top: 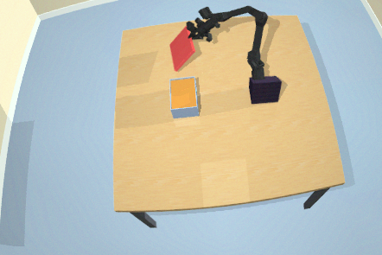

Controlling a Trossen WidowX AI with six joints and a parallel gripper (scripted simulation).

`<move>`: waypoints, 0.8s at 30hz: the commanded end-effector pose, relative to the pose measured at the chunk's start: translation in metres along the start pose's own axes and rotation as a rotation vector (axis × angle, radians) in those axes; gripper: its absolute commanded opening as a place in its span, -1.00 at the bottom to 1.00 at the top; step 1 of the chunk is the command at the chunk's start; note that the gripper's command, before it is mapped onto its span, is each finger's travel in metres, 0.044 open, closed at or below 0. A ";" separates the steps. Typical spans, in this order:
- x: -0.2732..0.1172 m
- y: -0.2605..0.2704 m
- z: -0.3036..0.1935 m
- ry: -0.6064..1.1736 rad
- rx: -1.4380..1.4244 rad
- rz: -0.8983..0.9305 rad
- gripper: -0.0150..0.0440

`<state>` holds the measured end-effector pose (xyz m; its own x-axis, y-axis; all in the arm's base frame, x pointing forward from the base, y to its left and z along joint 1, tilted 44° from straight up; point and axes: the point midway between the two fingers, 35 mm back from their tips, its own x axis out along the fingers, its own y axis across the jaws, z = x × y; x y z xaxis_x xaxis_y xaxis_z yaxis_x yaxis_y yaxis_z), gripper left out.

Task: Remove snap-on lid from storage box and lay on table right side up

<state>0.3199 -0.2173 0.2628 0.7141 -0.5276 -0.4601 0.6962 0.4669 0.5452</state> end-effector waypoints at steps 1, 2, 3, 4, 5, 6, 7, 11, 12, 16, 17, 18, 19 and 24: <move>0.002 0.000 -0.002 0.008 -0.005 0.013 -0.49; 0.003 -0.001 -0.002 0.008 -0.005 0.013 -0.49; 0.003 -0.002 -0.002 0.008 -0.005 0.013 -0.49; 0.004 -0.002 -0.002 0.008 -0.005 0.013 -0.49; 0.004 -0.003 -0.002 0.008 -0.005 0.013 -0.49; 0.005 -0.003 -0.002 0.008 -0.005 0.013 -0.49; 0.005 -0.004 -0.002 0.008 -0.005 0.013 -0.49; 0.008 -0.006 -0.002 0.008 -0.005 0.013 -0.49; 0.008 -0.007 -0.002 0.008 -0.005 0.013 -0.49; 0.010 -0.009 -0.003 0.007 -0.005 0.013 -0.49; 0.011 -0.010 -0.003 0.007 -0.005 0.013 -0.49; 0.011 -0.011 -0.003 0.007 -0.005 0.013 -0.49; 0.012 -0.011 -0.003 0.007 -0.005 0.013 -0.49; 0.014 -0.014 -0.003 0.007 -0.006 0.013 -0.49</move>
<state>0.3186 -0.2306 0.2488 0.7136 -0.5278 -0.4606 0.6968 0.4671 0.5443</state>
